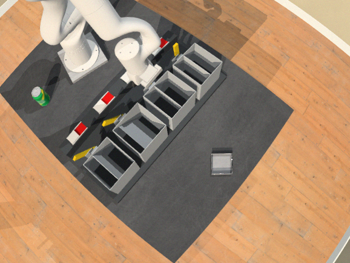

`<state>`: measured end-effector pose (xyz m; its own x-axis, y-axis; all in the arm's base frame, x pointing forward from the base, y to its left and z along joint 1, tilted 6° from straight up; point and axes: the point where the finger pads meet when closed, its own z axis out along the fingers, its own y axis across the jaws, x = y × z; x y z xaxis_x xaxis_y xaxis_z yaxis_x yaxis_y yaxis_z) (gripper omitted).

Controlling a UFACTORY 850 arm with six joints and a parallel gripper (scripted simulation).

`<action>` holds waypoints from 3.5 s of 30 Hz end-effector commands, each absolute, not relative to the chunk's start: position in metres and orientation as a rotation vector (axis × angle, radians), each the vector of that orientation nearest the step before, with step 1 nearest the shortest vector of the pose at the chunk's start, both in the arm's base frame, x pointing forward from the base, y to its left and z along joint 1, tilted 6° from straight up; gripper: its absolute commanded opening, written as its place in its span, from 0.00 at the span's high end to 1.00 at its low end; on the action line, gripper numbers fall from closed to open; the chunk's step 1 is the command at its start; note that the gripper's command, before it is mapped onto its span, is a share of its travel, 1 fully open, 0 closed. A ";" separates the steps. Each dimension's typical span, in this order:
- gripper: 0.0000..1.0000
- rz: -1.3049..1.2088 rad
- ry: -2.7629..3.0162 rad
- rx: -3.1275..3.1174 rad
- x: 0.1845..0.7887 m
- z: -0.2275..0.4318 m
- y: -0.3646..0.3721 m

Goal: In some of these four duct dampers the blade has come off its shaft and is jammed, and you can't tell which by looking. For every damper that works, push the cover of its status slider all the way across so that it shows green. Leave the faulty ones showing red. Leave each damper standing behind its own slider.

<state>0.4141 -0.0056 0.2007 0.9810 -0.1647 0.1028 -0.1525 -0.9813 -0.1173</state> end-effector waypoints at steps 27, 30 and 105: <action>0.81 -0.173 0.242 -3.018 0.415 0.201 -0.006; 0.81 -0.173 0.242 -3.017 0.415 0.201 -0.006; 0.81 -0.191 0.193 -2.698 0.411 0.192 -0.036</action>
